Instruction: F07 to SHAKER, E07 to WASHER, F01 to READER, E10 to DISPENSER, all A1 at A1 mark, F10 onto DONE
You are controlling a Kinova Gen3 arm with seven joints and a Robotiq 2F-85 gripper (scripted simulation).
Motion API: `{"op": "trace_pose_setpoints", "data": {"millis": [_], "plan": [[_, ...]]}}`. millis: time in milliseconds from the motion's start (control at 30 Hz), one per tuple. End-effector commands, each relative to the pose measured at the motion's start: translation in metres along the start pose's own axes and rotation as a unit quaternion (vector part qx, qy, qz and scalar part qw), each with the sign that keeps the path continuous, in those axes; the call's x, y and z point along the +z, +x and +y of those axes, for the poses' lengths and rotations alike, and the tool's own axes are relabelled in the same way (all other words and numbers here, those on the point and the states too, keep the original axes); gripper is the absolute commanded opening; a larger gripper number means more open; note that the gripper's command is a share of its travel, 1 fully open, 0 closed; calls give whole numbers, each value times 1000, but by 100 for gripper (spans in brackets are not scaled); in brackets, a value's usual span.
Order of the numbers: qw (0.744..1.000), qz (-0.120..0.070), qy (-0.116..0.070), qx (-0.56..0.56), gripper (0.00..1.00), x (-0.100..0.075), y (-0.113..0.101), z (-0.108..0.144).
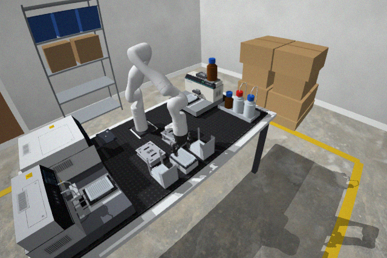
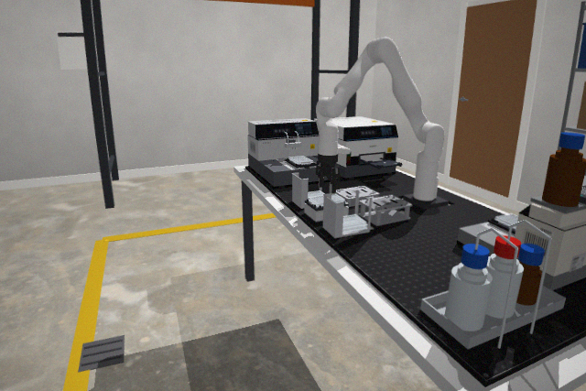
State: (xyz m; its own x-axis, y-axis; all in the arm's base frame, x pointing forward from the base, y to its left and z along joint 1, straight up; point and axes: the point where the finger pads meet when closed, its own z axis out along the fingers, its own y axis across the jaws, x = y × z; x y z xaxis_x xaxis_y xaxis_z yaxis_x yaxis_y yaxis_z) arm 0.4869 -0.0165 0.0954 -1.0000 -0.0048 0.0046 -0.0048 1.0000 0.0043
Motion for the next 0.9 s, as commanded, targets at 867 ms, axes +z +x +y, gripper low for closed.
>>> {"op": "trace_pose_setpoints", "data": {"millis": [867], "plan": [[1000, -1, 0, 0, 100, 10, -1, 0]]}}
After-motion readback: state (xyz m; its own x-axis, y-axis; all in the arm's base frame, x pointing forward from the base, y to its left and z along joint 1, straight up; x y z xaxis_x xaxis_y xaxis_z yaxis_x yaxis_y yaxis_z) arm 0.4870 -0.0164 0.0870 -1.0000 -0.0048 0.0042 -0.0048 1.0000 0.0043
